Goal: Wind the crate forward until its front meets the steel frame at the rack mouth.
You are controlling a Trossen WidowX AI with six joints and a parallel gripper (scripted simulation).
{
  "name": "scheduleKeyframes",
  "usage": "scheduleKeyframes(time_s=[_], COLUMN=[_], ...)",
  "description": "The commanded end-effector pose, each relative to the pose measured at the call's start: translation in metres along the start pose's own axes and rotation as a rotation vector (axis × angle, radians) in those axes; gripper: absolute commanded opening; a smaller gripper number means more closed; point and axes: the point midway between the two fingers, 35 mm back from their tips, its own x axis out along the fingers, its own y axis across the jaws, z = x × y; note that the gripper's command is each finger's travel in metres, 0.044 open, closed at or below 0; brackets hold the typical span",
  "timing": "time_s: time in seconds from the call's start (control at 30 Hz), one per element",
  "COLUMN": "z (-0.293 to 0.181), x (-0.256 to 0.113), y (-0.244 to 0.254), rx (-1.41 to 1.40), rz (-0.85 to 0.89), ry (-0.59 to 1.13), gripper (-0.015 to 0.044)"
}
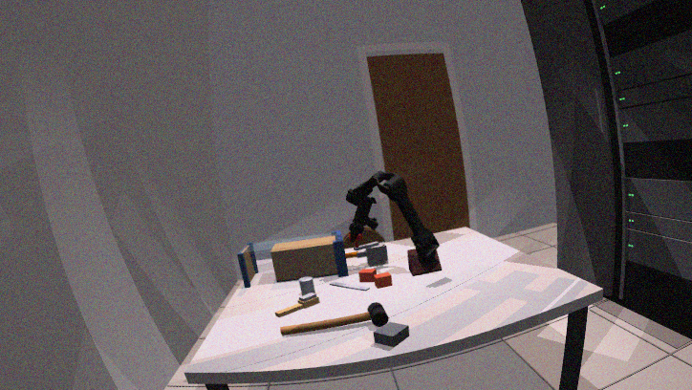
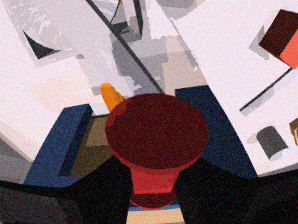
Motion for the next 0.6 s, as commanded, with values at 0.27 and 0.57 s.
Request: scheduleKeyframes(time_s=[0.27,0.57], z=[0.020,0.030], x=[-0.007,-0.012], y=[-0.017,-0.025], rx=[0.031,0.032], rz=[-0.018,-0.018], ry=[-0.019,-0.020], gripper=[0.0000,0.0000])
